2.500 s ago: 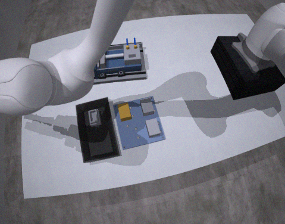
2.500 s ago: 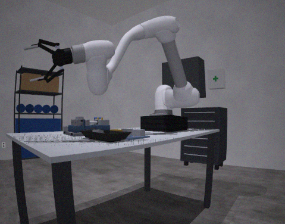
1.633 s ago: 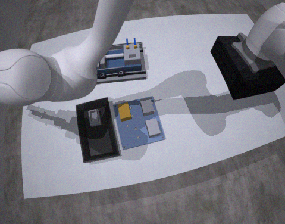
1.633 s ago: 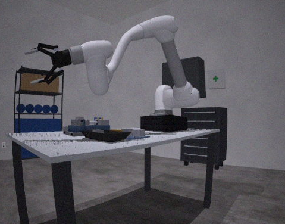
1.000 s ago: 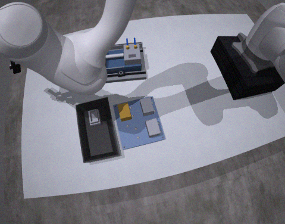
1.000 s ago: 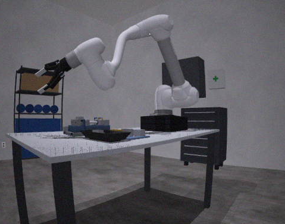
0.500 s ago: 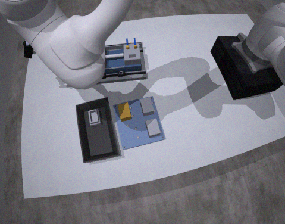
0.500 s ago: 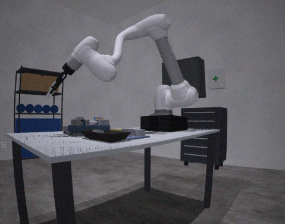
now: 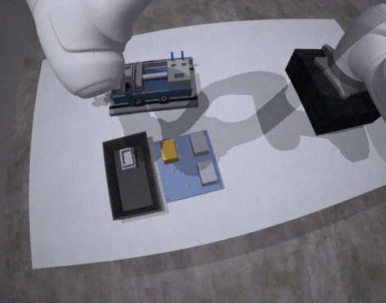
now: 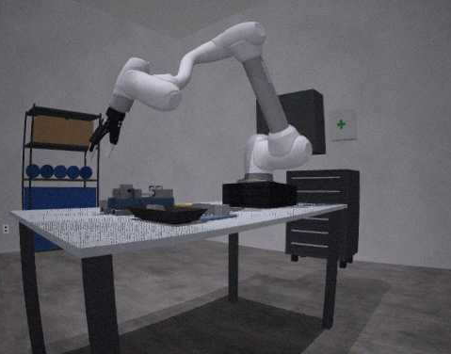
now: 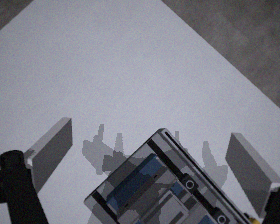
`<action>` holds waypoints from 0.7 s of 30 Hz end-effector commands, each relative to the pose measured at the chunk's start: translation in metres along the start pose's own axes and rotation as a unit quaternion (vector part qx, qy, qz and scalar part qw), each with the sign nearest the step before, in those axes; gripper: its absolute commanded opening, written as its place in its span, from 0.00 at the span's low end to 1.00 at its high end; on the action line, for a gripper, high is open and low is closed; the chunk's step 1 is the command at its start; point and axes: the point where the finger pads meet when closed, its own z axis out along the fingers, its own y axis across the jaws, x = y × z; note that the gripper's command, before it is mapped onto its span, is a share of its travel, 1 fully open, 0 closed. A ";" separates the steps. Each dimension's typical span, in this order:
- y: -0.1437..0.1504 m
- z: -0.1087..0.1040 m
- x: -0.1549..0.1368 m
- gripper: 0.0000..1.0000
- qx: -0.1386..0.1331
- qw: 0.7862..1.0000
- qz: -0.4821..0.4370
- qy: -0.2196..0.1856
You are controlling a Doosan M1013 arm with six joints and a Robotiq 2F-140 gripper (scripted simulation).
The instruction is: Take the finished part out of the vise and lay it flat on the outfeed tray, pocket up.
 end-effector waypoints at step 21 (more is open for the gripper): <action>0.051 -0.029 -0.099 1.00 -0.017 0.899 0.364 -0.244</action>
